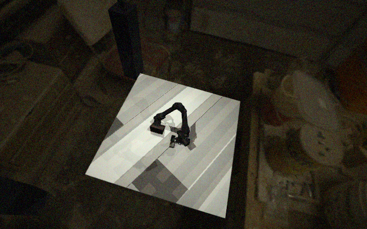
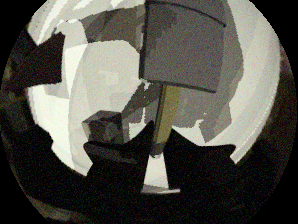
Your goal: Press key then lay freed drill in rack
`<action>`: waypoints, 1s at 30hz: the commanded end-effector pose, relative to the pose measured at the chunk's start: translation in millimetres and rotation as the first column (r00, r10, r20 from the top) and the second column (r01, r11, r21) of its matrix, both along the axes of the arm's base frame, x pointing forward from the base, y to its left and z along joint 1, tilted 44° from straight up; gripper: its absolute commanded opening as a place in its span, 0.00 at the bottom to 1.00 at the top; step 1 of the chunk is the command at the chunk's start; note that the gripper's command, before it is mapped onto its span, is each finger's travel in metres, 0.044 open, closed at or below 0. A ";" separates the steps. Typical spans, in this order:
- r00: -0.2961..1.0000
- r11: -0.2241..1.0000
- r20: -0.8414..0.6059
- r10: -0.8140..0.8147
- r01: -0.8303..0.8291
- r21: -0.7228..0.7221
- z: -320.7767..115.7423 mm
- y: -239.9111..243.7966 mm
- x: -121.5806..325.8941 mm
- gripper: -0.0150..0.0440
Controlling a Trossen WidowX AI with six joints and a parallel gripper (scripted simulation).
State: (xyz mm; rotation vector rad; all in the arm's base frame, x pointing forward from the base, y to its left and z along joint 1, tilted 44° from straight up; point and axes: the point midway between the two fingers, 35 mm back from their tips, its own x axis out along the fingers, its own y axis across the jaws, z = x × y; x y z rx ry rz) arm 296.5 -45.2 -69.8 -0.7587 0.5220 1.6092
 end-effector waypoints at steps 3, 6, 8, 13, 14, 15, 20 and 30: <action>1.000 1.000 0.006 0.000 0.000 0.001 1.3 -1.1 1.0 0.25; 1.000 1.000 0.006 0.000 0.000 0.001 1.3 -1.1 1.0 0.25; 1.000 1.000 0.006 0.000 0.000 0.001 1.3 -1.1 1.0 0.25; 1.000 1.000 0.006 0.000 0.000 0.001 1.4 -1.1 1.0 0.25; 1.000 1.000 0.006 0.000 0.000 0.001 1.4 -1.1 1.0 0.25; 1.000 1.000 0.001 0.000 0.000 0.000 -0.5 -0.6 0.1 0.25; 1.000 1.000 0.006 0.000 0.000 0.001 -3.7 -3.8 1.1 0.25; 1.000 1.000 0.007 0.000 0.000 0.000 -9.8 -10.2 3.2 0.25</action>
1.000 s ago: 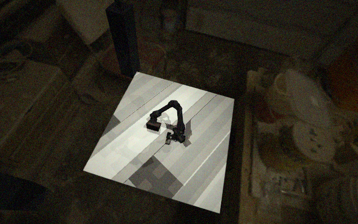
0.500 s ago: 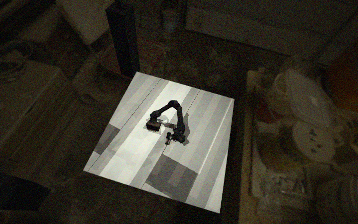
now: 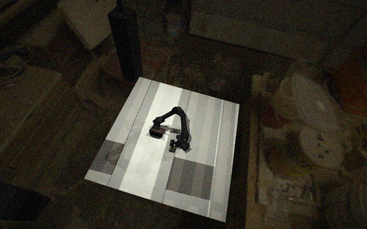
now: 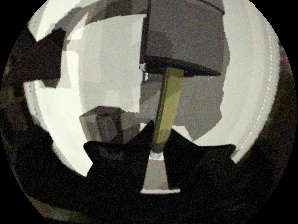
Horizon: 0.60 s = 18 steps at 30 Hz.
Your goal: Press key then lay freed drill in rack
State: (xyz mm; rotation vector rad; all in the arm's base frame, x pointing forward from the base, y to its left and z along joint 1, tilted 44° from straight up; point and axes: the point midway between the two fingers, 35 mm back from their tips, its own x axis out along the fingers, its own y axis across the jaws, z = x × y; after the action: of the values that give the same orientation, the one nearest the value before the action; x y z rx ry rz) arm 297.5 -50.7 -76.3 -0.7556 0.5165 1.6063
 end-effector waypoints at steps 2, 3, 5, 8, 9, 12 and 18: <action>1.000 1.000 0.004 0.002 -0.002 -0.005 -5.0 -6.7 2.8 0.25; 1.000 1.000 0.004 0.002 -0.002 -0.005 -6.0 -7.7 3.1 0.25; 1.000 1.000 0.004 0.002 -0.002 -0.005 -8.0 -9.9 3.8 0.25; 1.000 1.000 0.005 0.002 -0.002 -0.006 -11.3 -13.3 4.8 0.25; 1.000 1.000 0.005 0.002 -0.002 -0.006 -12.5 -14.6 5.2 0.25; 1.000 1.000 0.005 0.002 -0.002 -0.006 -16.3 -18.5 6.3 0.25; 1.000 1.000 0.005 0.002 -0.002 -0.007 -20.0 -22.3 7.5 0.25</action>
State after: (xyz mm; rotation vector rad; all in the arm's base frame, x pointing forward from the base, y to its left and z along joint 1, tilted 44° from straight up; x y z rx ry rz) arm 302.7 -67.7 -93.1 -0.7575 0.5176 1.6059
